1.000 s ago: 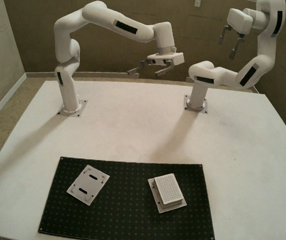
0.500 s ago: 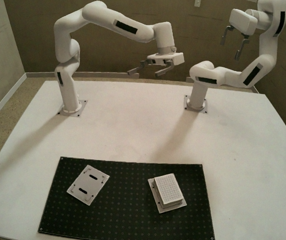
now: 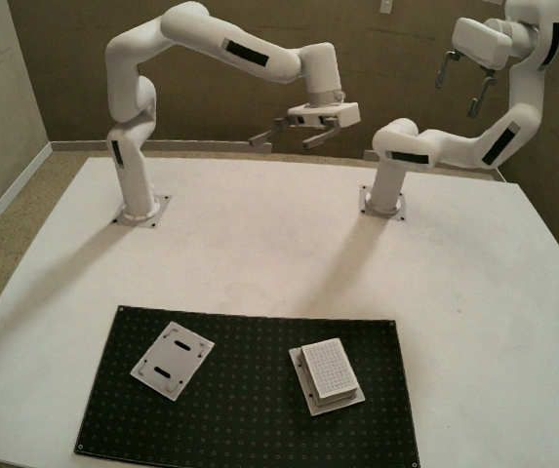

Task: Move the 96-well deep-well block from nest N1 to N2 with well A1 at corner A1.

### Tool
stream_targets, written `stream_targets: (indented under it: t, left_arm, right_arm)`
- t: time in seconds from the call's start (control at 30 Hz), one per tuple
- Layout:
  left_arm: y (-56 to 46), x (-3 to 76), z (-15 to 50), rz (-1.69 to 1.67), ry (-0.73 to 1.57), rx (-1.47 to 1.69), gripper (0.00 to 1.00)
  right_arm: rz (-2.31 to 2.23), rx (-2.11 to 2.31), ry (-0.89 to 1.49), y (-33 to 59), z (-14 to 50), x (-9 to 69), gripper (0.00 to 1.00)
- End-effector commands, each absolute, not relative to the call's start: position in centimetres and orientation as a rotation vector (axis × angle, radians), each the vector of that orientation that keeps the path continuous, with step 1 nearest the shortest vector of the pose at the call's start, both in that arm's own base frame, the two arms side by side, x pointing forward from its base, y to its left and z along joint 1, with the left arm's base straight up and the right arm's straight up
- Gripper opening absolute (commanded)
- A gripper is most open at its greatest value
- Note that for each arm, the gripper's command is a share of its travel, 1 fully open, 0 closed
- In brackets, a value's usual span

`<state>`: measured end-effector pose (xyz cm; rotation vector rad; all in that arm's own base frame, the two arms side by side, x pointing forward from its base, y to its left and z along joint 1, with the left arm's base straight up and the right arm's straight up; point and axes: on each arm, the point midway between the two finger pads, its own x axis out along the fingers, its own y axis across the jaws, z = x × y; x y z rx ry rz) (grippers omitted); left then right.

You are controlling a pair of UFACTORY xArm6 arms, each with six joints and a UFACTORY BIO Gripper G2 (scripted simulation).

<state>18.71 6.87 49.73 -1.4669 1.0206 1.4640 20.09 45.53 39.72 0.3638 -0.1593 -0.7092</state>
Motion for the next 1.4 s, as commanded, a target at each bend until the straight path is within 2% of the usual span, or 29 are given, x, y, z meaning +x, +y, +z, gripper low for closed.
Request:
stream_targets:
  t: [0.0,0.17,0.2,1.37]
  left_arm:
    - [6.9,18.7,49.8,1.464,1.019,-1.467,1.0]
    - [6.9,18.7,49.8,1.464,1.019,-1.467,1.0]
    - [6.9,18.7,49.8,1.464,1.019,-1.467,1.0]
    - [6.9,18.7,49.8,1.464,1.019,-1.467,1.0]
  right_arm:
    - [-0.709,0.369,-0.158,45.6,39.9,20.1,1.0]
    - [-0.709,0.369,-0.158,45.6,39.9,20.1,1.0]
    - [-0.709,0.369,-0.158,45.6,39.9,20.1,0.37]
    - [-0.552,0.216,-0.225,39.8,40.3,34.3,0.37]
